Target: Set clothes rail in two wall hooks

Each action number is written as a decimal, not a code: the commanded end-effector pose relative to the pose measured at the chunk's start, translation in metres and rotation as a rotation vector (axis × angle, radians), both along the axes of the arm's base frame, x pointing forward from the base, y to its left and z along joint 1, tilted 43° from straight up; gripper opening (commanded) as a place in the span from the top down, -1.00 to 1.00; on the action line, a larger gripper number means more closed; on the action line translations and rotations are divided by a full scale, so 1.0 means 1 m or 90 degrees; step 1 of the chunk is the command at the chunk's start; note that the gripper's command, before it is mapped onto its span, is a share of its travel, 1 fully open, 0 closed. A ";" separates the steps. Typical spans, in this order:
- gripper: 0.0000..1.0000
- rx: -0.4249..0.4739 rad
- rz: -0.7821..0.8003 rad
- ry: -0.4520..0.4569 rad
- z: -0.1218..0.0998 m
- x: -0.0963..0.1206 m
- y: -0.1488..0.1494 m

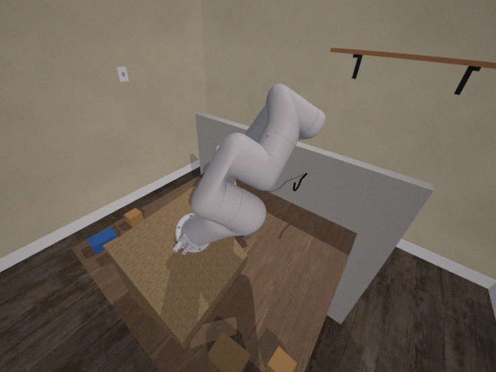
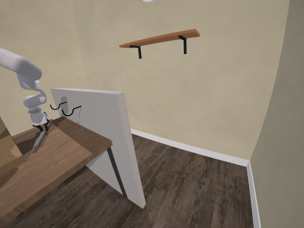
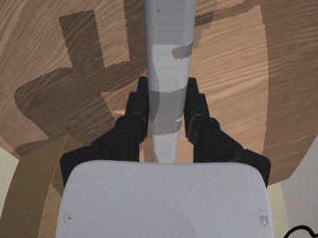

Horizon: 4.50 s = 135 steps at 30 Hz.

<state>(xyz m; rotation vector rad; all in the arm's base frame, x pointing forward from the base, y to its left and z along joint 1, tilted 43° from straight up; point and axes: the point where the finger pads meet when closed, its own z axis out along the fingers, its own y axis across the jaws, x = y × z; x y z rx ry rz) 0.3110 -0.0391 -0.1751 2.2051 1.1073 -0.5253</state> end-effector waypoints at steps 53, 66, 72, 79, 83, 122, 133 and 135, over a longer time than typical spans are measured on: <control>1.00 0.002 0.002 -0.002 0.025 0.004 0.025; 1.00 0.002 0.002 -0.002 0.028 0.004 0.027; 1.00 0.002 0.002 -0.002 0.029 0.004 0.028; 1.00 0.002 0.002 -0.002 0.037 0.005 0.036; 1.00 0.002 0.002 -0.002 0.040 0.005 0.038; 1.00 0.002 0.002 -0.002 0.083 0.010 0.077; 1.00 0.002 0.002 -0.002 0.094 0.011 0.088; 1.00 0.002 0.002 -0.002 0.096 0.011 0.090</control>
